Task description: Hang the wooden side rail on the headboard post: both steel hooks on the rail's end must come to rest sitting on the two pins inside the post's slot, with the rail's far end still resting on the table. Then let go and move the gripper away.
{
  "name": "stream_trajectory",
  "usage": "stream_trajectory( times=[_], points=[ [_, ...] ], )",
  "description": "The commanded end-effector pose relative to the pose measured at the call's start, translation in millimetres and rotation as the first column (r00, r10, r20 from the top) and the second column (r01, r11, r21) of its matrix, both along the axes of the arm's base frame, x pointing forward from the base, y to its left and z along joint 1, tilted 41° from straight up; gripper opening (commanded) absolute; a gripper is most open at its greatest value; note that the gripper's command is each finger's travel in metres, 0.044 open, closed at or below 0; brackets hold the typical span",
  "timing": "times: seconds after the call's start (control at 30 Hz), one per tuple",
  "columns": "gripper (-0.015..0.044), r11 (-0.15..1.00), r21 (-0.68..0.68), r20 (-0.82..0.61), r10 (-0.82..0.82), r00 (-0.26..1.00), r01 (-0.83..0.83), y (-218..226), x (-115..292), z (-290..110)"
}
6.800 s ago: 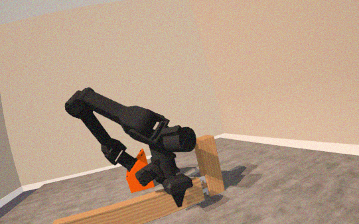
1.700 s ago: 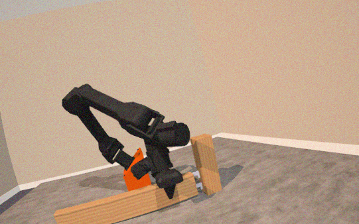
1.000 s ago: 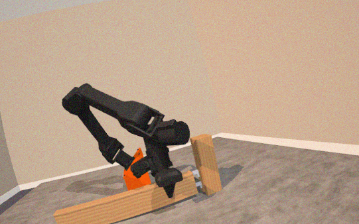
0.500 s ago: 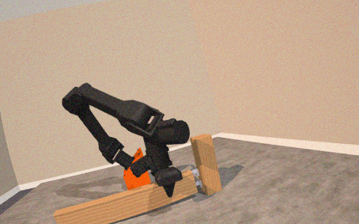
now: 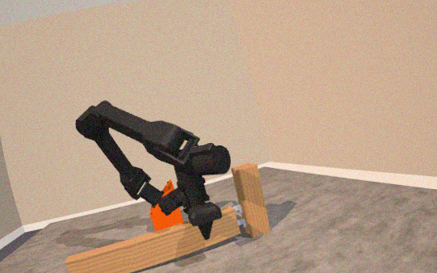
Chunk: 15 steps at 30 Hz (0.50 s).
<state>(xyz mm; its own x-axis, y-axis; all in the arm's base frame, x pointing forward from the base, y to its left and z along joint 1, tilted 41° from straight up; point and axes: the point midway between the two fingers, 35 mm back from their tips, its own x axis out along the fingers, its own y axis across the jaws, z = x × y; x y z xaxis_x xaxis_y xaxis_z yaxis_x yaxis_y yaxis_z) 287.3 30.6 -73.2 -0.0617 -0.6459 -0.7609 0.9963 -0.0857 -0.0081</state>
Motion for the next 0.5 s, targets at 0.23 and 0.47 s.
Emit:
stream_trajectory(
  times=[0.23, 0.47],
  points=[
    [0.0, 1.0, 0.001, 0.01, 0.003, 1.0, -0.003, 3.9, 2.4, 0.9],
    [0.0, 1.0, 0.001, 0.01, 0.003, 1.0, -0.003, 3.9, 3.2, -0.2]
  ],
)
